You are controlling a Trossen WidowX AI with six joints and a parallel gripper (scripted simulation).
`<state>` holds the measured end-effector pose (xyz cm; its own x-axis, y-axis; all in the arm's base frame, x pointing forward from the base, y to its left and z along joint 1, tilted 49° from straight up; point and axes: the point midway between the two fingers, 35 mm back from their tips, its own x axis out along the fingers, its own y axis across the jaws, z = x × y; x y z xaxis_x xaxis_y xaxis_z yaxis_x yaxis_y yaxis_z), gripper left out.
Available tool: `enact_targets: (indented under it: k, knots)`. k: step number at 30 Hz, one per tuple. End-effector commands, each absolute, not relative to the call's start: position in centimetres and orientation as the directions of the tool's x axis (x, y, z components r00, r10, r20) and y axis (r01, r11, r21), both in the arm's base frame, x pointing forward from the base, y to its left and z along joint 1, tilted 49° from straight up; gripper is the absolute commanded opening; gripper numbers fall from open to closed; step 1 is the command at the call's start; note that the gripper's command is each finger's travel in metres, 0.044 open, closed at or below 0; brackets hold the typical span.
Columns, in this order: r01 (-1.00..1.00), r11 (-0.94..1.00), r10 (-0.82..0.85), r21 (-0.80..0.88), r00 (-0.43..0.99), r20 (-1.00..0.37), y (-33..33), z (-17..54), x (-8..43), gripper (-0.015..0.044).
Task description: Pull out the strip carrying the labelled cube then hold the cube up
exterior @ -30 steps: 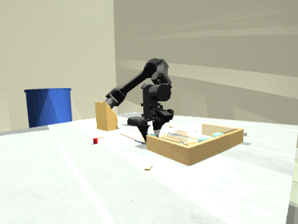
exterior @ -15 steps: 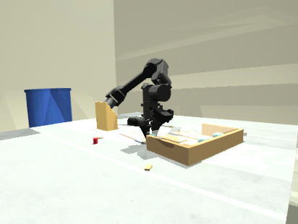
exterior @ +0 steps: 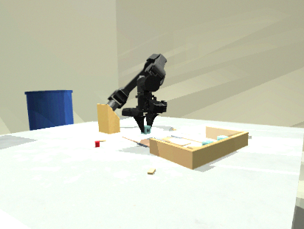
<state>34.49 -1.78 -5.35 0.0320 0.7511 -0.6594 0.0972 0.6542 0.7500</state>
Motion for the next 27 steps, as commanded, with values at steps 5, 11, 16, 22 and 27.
enact_targets:
  k: [5,11,16,22,27]
  knots:
    - [0.096,0.655,0.751,0.749,0.026,-0.660,-1.8,-5.0,32.7,0.0000]
    - [0.097,0.655,0.751,0.749,0.025,-0.660,-1.6,-4.8,30.6,0.0000]
    - [0.097,0.655,0.751,0.749,0.025,-0.660,-1.9,-4.5,30.1,0.0000]
    - [0.097,0.656,0.750,0.748,0.024,-0.661,-4.2,-2.4,30.0,0.0000]
    - [0.097,0.656,0.750,0.748,0.024,-0.661,-4.2,-2.4,30.0,0.0000]
